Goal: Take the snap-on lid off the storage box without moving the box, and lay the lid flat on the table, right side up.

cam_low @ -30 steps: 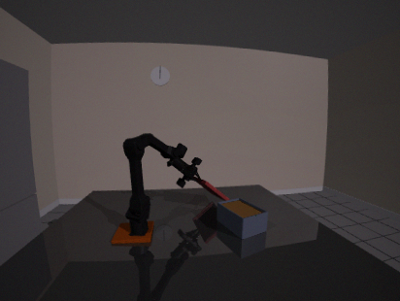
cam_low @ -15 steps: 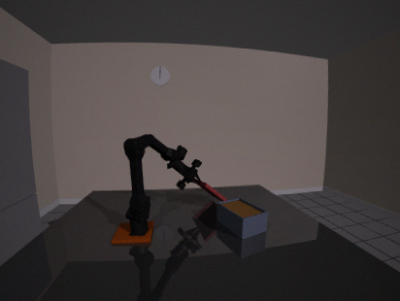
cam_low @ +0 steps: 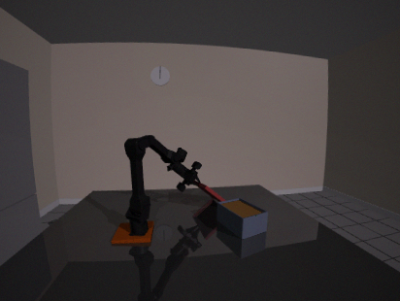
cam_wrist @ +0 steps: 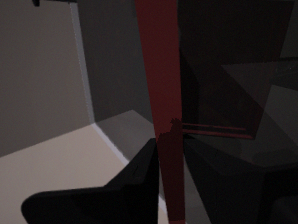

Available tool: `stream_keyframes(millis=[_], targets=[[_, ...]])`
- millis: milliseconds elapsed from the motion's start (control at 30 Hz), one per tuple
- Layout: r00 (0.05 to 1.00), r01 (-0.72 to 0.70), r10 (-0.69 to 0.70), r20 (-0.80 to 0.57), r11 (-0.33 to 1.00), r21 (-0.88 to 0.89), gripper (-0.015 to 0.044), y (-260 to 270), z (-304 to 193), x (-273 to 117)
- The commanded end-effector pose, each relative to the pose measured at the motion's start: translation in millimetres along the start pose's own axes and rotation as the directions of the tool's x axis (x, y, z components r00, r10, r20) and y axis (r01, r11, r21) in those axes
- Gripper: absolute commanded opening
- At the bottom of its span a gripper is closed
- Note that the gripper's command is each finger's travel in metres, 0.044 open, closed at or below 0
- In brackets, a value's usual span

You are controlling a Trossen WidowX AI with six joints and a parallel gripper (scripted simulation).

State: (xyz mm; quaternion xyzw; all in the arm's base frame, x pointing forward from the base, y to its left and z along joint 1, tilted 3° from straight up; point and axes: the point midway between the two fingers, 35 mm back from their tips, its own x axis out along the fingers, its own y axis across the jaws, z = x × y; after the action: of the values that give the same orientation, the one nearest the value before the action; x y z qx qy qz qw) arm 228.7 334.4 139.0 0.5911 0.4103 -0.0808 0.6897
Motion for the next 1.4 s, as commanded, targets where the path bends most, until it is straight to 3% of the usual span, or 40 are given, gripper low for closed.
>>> stream_keyframes(millis=[0,1367], targets=[[1.000,-0.006,0.006,0.005,1.000,0.006,0.0000,-2,1,2],[1.000,-0.006,0.006,0.005,1.000,0.006,0.0000,-28,1,24]])
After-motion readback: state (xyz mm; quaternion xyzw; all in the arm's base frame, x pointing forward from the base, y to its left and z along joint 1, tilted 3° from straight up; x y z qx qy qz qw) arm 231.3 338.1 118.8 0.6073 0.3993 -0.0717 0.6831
